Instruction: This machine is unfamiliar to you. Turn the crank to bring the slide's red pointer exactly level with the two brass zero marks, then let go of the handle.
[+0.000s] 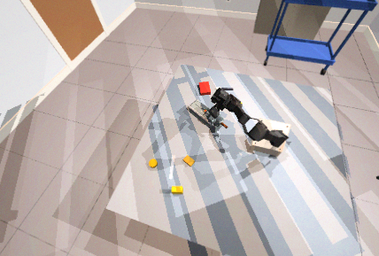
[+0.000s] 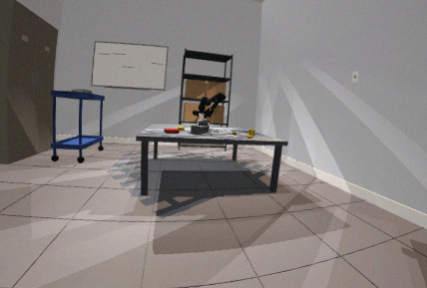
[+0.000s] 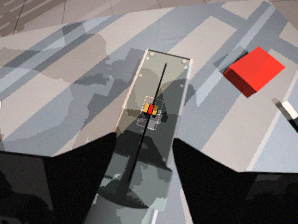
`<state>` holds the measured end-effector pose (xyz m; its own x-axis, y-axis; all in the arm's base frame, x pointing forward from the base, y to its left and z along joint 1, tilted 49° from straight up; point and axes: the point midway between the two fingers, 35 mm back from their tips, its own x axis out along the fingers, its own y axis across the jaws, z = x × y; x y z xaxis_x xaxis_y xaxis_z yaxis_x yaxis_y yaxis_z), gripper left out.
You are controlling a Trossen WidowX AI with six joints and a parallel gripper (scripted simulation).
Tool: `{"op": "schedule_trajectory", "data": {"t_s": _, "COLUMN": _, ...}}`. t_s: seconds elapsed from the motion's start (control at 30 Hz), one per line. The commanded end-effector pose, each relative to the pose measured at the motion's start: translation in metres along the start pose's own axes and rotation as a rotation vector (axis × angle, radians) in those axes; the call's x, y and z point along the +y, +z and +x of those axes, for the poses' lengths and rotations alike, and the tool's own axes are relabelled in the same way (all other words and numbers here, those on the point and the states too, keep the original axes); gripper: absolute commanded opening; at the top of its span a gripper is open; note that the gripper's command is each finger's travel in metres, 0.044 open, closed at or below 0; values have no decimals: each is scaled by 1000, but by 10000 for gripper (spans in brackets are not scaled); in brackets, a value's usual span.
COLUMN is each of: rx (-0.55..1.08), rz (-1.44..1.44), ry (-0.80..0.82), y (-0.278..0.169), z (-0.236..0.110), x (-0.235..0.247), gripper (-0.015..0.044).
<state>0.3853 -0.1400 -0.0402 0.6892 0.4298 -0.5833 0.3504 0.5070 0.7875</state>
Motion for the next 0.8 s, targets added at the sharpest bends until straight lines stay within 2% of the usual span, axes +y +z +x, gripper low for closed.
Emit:
{"op": "schedule_trajectory", "data": {"t_s": 0.0, "rx": 0, "rz": 0, "ry": 0, "y": 0, "z": 0, "x": 0, "gripper": 177}}
{"op": "schedule_trajectory", "data": {"t_s": 0.23, "rx": 0, "rz": 0, "ry": 0, "y": 0, "z": 0, "x": 0, "gripper": 0}}
{"op": "schedule_trajectory", "data": {"t_s": 0.77, "rx": 0, "rz": 0, "ry": 1, "y": 0, "z": 0, "x": 0, "gripper": 0}}
